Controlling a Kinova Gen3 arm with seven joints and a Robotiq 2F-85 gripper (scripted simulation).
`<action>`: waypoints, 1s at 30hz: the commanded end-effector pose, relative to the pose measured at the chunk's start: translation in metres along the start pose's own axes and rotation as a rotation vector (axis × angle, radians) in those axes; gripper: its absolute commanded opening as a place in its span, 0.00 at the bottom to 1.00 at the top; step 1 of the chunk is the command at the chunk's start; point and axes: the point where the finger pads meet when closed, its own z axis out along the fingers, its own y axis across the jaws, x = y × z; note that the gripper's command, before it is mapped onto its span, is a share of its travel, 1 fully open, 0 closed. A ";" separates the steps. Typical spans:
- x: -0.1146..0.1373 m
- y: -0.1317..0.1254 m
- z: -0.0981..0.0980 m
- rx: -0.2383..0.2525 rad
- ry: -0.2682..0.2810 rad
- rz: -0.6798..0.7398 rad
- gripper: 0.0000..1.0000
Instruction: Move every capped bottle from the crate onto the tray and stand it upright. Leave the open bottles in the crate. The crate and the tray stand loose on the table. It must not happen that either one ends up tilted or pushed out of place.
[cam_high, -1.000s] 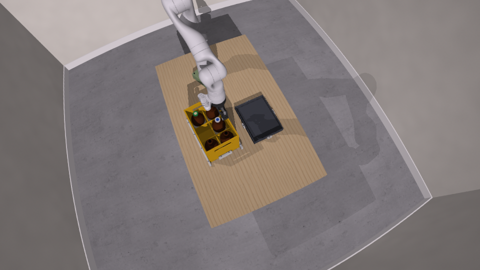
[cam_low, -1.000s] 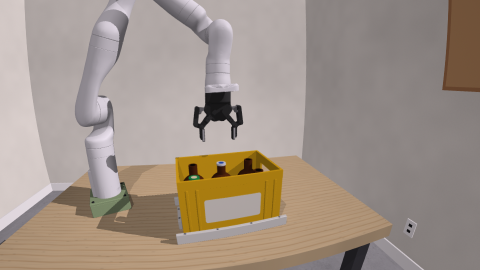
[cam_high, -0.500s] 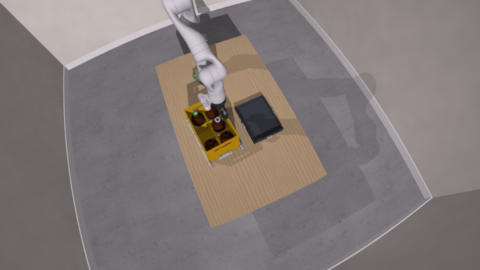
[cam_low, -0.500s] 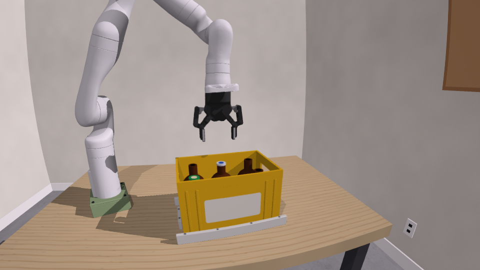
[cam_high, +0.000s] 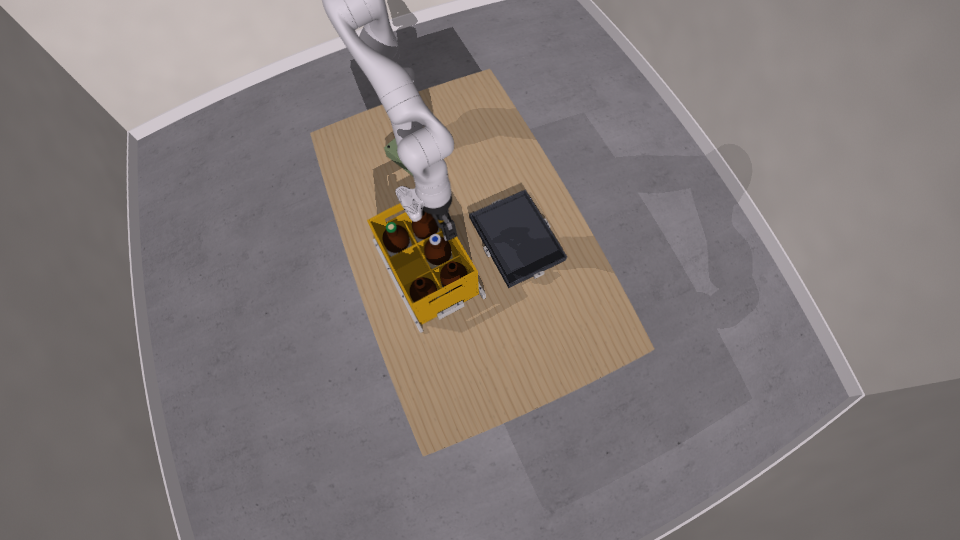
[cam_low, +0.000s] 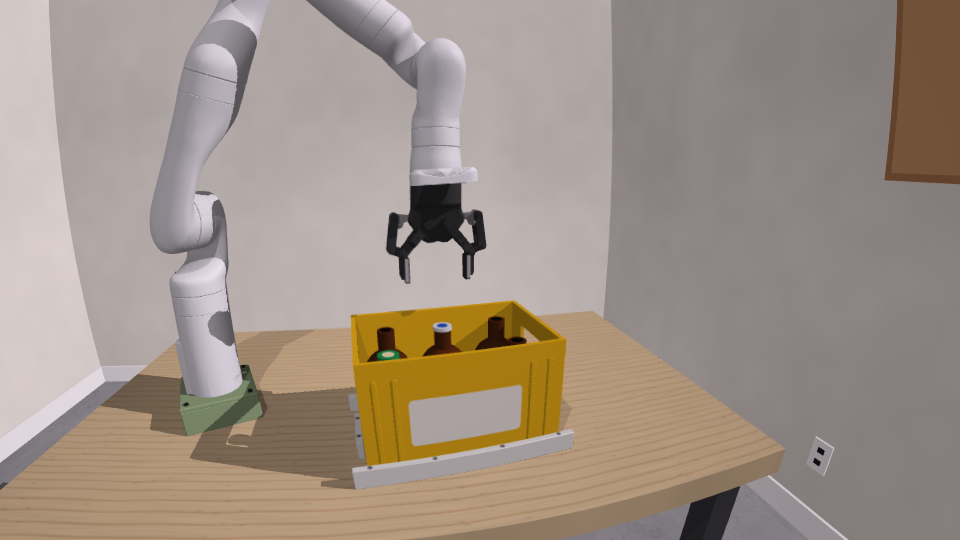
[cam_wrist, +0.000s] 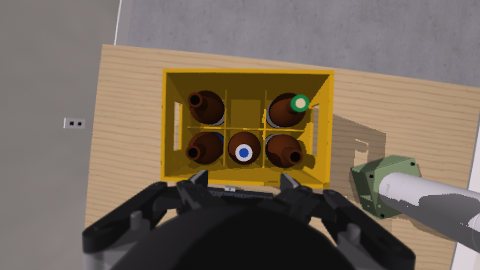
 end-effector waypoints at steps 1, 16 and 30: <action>0.000 0.000 -0.001 0.002 0.000 0.000 1.00; 0.000 0.000 -0.001 0.002 0.000 0.000 1.00; 0.017 0.020 0.002 0.002 0.001 -0.102 0.60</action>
